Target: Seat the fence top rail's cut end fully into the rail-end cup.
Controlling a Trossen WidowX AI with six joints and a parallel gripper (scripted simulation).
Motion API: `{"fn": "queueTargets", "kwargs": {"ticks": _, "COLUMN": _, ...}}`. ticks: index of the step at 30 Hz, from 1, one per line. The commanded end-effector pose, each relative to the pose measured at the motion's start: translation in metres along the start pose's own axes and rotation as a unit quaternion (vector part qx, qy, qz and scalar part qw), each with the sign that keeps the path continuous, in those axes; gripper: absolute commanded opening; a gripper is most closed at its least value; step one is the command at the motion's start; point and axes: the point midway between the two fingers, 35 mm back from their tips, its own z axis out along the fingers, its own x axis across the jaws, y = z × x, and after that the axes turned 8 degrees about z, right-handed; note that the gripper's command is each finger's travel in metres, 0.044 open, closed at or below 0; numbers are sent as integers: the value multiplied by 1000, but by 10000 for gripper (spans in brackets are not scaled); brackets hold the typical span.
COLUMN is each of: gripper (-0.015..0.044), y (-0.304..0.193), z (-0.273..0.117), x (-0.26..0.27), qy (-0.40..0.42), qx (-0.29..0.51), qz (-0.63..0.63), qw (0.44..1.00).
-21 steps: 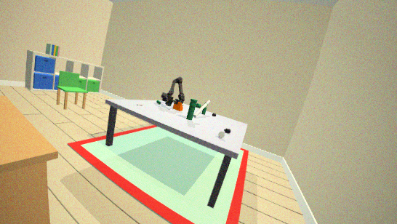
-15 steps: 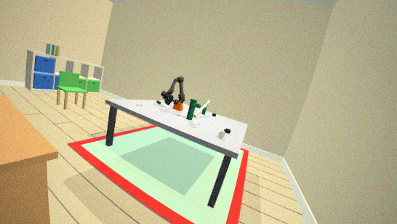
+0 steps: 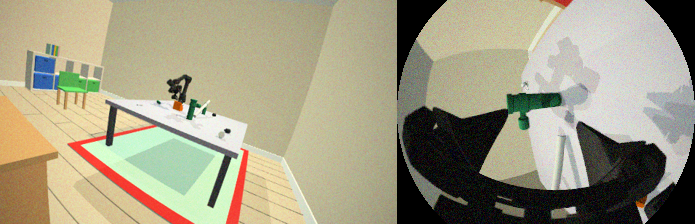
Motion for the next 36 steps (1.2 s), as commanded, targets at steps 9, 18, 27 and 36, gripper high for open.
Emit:
{"fn": "queueTargets", "kwargs": {"ticks": 9, "gripper": 440, "y": -137, "z": 33, "x": 58, "qy": -114, "qx": 134, "qz": -508, "qw": 843}}
{"fn": "queueTargets", "kwargs": {"ticks": 18, "gripper": 440, "y": -269, "z": 36, "x": 47, "qy": -113, "qx": 281, "qz": -801, "qw": 515}}
{"fn": "queueTargets", "kwargs": {"ticks": 27, "gripper": 440, "y": -268, "z": 40, "x": 49, "qy": -108, "qx": 284, "qz": -818, "qw": 488}}
{"fn": "queueTargets", "kwargs": {"ticks": 36, "gripper": 440, "y": -204, "z": 110, "x": 90, "qy": -41, "qx": 269, "qz": -956, "qw": 110}}
